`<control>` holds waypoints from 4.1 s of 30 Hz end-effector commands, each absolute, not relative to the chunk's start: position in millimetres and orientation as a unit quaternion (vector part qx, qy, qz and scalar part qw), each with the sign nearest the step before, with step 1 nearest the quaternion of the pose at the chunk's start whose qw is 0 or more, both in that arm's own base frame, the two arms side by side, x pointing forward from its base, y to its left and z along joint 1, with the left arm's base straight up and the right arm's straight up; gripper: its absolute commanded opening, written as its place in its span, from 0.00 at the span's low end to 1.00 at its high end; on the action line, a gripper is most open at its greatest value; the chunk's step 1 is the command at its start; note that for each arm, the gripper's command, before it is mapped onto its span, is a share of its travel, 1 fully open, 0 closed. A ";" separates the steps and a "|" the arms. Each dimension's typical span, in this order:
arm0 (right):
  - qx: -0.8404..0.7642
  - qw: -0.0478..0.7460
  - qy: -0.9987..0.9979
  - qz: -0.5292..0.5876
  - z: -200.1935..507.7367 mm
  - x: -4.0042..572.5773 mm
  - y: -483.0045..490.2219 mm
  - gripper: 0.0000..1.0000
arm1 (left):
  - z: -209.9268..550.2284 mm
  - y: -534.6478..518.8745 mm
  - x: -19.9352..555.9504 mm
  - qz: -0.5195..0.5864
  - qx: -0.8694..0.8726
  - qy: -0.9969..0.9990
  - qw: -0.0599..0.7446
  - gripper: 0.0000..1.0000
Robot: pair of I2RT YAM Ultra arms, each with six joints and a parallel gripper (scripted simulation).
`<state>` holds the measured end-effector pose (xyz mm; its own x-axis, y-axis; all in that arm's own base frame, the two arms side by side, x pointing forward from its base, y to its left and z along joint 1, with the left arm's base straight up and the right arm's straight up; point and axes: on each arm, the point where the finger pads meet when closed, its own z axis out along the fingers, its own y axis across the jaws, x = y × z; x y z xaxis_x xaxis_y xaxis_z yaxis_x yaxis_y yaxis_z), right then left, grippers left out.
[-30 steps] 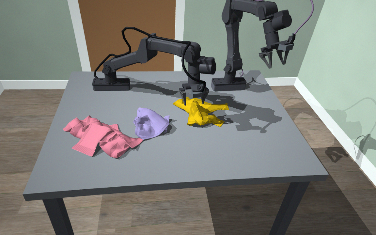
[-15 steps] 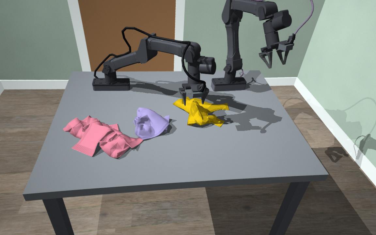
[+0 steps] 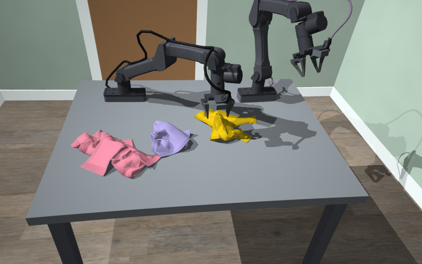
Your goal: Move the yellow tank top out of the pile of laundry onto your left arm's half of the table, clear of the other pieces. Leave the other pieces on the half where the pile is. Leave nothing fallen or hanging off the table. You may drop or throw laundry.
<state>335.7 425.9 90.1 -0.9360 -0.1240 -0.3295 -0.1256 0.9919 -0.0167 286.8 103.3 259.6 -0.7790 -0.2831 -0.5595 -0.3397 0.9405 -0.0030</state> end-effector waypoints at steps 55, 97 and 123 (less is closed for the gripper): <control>0.060 0.234 0.970 0.023 249.1 428.5 88.1 0.92 | 285.5 102.7 289.8 0.056 -0.158 0.931 0.325 0.92; 0.185 0.310 0.930 -0.062 286.3 278.3 -115.5 0.92 | 285.5 102.7 289.8 0.056 -0.158 0.931 0.325 0.92; 0.185 0.307 0.932 -0.061 283.8 280.1 -116.1 0.92 | 103.4 -33.5 274.9 0.008 0.236 0.965 0.110 0.60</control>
